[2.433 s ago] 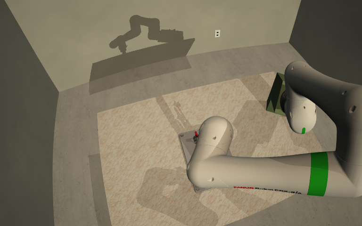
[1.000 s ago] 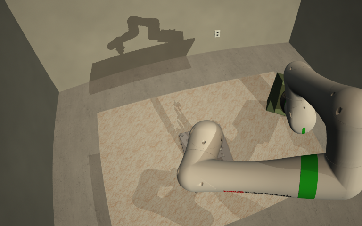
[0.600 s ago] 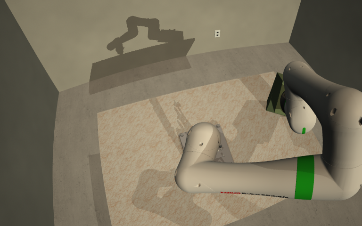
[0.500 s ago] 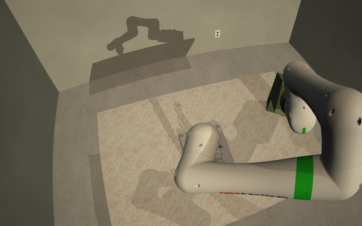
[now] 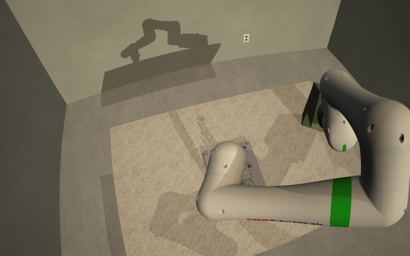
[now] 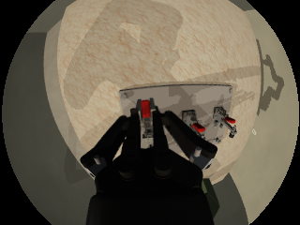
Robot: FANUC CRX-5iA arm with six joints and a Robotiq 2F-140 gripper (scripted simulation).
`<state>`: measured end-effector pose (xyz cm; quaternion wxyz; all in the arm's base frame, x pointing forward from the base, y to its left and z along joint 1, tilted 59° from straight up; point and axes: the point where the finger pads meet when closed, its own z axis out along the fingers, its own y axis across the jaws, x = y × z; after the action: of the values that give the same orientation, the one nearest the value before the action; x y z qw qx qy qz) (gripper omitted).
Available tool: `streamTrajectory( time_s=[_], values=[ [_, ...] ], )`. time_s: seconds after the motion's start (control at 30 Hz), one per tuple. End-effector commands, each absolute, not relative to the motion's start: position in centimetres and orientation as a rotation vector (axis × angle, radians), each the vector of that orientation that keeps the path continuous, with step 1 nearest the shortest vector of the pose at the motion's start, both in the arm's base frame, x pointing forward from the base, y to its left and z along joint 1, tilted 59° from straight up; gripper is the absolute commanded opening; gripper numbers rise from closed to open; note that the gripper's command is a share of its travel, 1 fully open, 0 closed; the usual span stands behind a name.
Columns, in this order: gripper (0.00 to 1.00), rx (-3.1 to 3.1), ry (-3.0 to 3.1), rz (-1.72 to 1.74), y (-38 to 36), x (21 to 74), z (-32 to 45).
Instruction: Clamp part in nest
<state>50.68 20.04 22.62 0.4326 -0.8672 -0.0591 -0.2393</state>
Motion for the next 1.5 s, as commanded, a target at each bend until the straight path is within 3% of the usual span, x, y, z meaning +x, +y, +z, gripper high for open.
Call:
streamTrajectory(
  time_s=[0.0,1.47],
  values=[
    [0.0,-2.161,-0.147,-0.595,20.14,50.76,22.55],
    [0.0,-2.161,-0.147,-0.595,20.5,51.1,22.4]
  ],
)
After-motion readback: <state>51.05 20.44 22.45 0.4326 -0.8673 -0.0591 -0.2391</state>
